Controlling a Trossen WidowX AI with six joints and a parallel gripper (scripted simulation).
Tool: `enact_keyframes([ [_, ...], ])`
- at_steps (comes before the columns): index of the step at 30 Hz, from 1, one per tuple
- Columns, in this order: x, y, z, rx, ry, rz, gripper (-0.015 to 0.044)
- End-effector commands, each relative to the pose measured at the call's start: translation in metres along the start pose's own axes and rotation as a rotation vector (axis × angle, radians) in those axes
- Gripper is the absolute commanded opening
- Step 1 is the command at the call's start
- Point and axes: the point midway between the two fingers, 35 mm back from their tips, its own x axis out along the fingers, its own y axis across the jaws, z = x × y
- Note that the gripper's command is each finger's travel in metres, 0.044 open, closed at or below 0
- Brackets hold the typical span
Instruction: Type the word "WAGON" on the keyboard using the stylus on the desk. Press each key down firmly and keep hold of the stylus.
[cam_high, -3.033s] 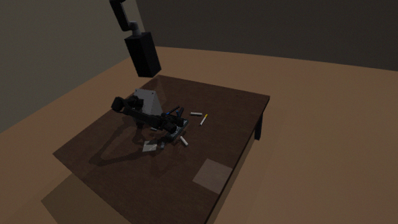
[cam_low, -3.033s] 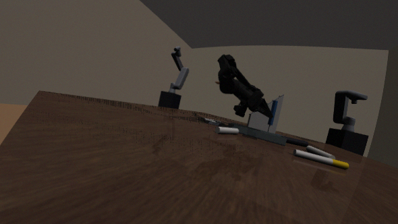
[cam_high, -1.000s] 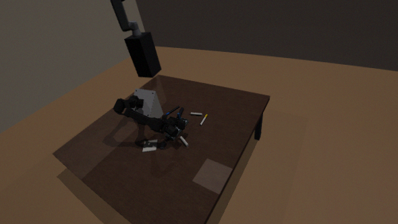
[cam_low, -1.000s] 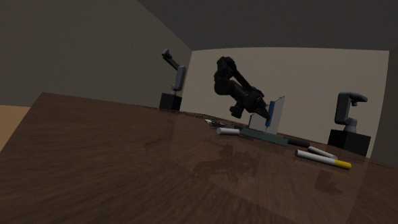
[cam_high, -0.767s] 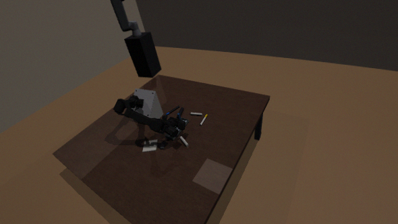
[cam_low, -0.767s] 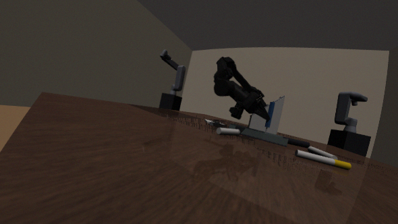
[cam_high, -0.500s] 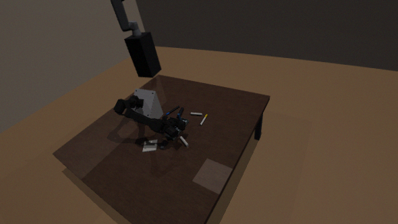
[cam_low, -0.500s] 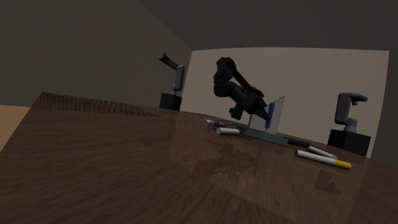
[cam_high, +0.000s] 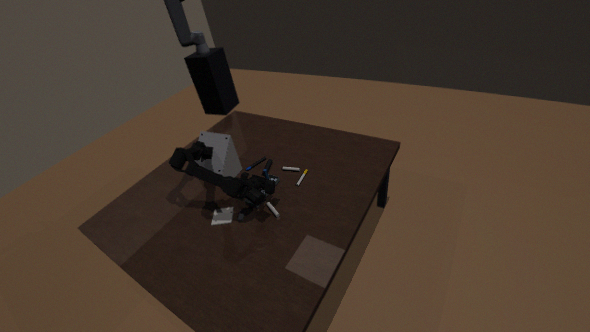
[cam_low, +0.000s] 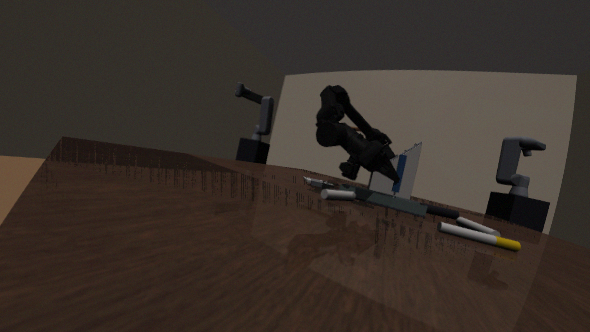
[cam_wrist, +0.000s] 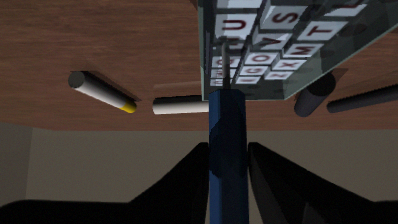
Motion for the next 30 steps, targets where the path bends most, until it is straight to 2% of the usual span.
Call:
enact_keyframes([
  [1, 0.0, 0.001, 0.001, -0.002, 0.0, 0.004, 0.0081],
  [10, -0.002, 0.001, -0.002, -0.002, 0.0, 0.004, 0.0081],
  [17, -0.019, 0.001, -0.032, -0.002, 0.001, 0.004, 0.0081],
  [30, -0.019, 0.002, -0.031, -0.007, -0.002, 0.007, 0.0081],
])
